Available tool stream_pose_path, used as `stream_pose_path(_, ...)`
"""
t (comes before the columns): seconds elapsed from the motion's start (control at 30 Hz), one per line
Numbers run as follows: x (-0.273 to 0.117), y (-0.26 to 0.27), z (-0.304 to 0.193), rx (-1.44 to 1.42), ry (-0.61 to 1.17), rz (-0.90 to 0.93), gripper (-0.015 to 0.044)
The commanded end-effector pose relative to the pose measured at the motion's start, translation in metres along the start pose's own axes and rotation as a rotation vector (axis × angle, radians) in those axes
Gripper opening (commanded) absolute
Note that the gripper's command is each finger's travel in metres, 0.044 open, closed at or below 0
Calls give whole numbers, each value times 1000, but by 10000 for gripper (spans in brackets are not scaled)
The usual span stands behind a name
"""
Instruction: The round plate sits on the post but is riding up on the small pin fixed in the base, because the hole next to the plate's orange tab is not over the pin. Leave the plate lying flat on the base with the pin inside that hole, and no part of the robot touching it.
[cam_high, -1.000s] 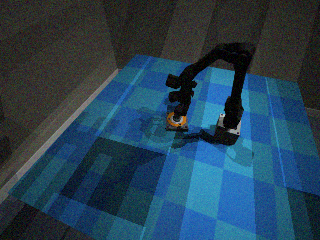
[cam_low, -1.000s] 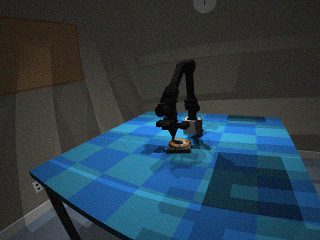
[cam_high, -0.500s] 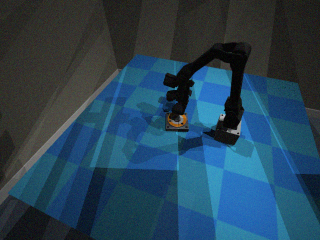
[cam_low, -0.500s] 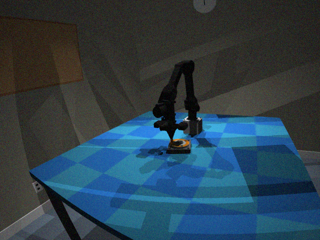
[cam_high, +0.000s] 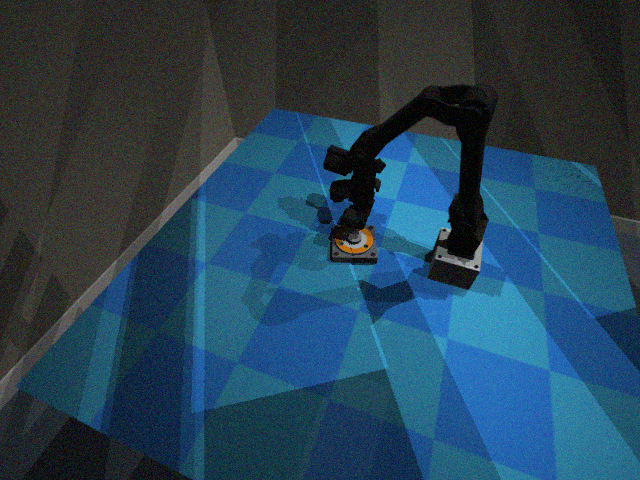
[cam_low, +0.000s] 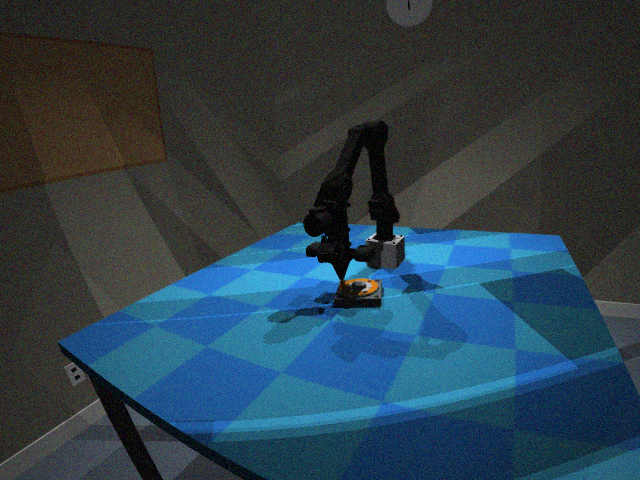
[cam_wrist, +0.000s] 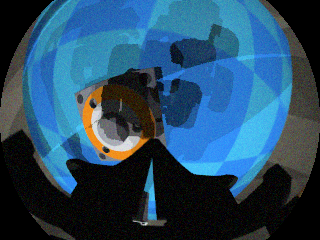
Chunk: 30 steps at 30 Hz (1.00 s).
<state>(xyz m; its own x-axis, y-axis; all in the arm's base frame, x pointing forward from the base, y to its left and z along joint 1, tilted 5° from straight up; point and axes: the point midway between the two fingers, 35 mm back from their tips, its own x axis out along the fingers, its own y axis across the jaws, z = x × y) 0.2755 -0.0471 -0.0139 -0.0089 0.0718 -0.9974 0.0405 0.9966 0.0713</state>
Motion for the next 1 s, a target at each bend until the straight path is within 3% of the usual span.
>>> stream_pose_path(0.0, -7, 0, 3, 0, -7, 0, 0)
stream_pose_path(0.23, -43, 0, -2, 0, -7, 0, 0)
stream_pose_path(0.97, -34, 0, -1, 4, -5, -1, 0)
